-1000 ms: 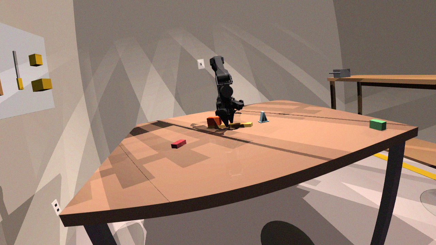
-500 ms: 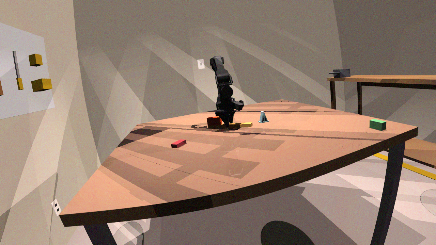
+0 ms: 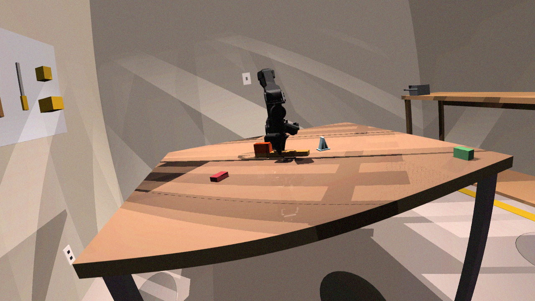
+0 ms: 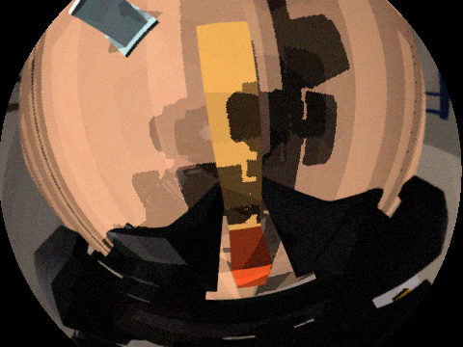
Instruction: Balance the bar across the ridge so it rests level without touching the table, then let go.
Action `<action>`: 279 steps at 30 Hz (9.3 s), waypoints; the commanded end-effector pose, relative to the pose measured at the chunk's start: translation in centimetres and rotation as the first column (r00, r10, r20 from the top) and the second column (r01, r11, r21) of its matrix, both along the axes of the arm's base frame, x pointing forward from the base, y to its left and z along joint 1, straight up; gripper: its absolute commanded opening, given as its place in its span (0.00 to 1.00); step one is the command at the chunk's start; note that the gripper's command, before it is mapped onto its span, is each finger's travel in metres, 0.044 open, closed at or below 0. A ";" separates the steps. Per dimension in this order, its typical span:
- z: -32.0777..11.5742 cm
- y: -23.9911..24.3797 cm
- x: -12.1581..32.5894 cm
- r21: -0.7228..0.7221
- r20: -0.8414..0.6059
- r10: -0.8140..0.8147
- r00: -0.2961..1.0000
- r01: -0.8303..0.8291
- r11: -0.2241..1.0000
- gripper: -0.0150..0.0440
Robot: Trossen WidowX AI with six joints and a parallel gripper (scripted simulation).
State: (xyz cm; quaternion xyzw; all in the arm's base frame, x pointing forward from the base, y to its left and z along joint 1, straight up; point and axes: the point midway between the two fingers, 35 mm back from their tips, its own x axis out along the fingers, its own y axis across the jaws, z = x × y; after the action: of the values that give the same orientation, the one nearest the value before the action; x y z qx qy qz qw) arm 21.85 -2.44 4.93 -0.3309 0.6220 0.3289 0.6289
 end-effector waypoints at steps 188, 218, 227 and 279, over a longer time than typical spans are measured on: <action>6.1 22.2 2.3 0.000 0.015 0.565 0.825 -0.565 0.825 0.25; 5.8 22.2 2.3 0.000 0.015 0.565 0.825 -0.565 0.825 0.25; 5.7 22.1 2.3 0.000 0.015 0.565 0.825 -0.565 0.825 0.25; 5.3 22.2 2.3 0.000 0.015 0.565 0.825 -0.565 0.825 0.25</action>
State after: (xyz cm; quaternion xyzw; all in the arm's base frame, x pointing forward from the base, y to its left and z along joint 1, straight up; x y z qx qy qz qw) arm 24.13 19.74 10.50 -0.5017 0.4892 0.4998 0.5091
